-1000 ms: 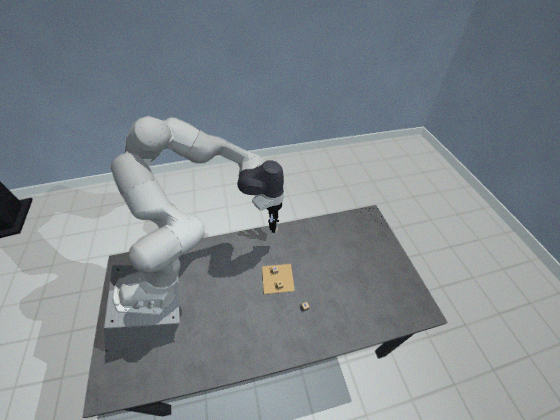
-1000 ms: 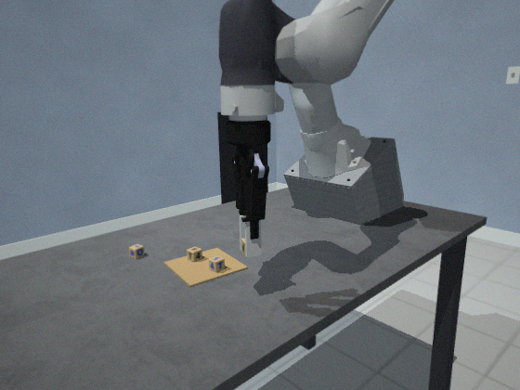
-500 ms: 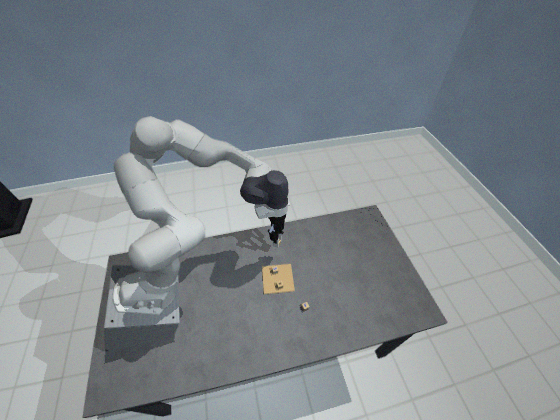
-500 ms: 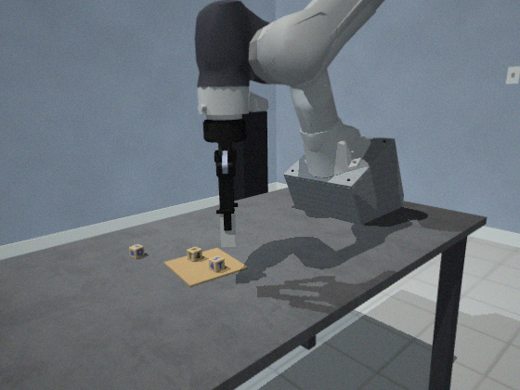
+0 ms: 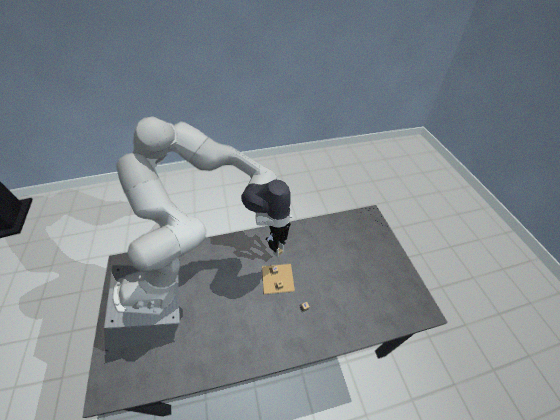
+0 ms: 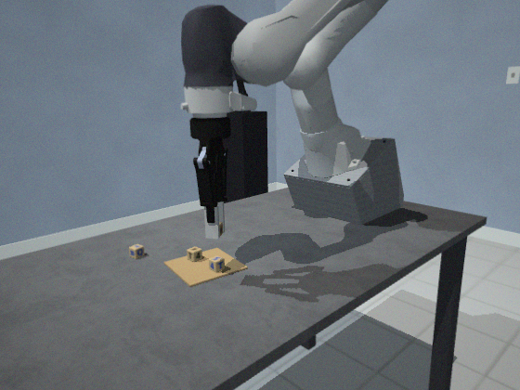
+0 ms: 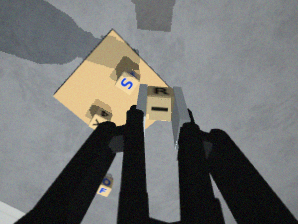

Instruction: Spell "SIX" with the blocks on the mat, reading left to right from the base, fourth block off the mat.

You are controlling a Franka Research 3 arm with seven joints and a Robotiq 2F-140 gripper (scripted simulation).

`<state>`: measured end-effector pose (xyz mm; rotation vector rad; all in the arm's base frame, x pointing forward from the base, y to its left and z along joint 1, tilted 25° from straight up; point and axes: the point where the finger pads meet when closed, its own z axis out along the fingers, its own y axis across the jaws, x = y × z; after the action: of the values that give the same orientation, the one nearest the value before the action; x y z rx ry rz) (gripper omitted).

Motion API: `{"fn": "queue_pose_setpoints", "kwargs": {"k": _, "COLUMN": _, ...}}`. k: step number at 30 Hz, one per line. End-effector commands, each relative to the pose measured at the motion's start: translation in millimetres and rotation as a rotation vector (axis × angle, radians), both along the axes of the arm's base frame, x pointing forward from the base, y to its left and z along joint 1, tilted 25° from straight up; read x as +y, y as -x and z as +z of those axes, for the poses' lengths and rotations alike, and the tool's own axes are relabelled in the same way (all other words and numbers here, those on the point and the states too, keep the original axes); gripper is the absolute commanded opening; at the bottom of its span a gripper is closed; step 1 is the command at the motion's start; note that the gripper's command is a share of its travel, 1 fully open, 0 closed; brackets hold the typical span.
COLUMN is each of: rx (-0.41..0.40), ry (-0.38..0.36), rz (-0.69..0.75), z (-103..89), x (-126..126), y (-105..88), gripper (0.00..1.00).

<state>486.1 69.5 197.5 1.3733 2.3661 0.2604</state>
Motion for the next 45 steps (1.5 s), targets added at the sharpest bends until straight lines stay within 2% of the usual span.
{"fn": "queue_pose_setpoints", "kwargs": {"k": 1, "rx": -0.004, "ry": -0.065, "rz": -0.123, "z": -0.9, "x": -11, "y": 3.7, "gripper": 0.13}}
{"fn": "queue_pose_setpoints", "kwargs": {"k": 22, "rx": -0.023, "ry": -0.239, "rz": -0.475, "z": -6.3, "x": -74, "y": 26.5, "gripper": 0.13}}
{"fn": "queue_pose_setpoints", "kwargs": {"k": 38, "rx": -0.024, "ry": -0.241, "rz": -0.479, "z": -7.6, "x": -74, "y": 26.2, "gripper": 0.13}}
{"fn": "queue_pose_setpoints", "kwargs": {"k": 45, "rx": -0.023, "ry": -0.24, "rz": -0.479, "z": -23.4, "x": -75, "y": 18.6, "gripper": 0.13}}
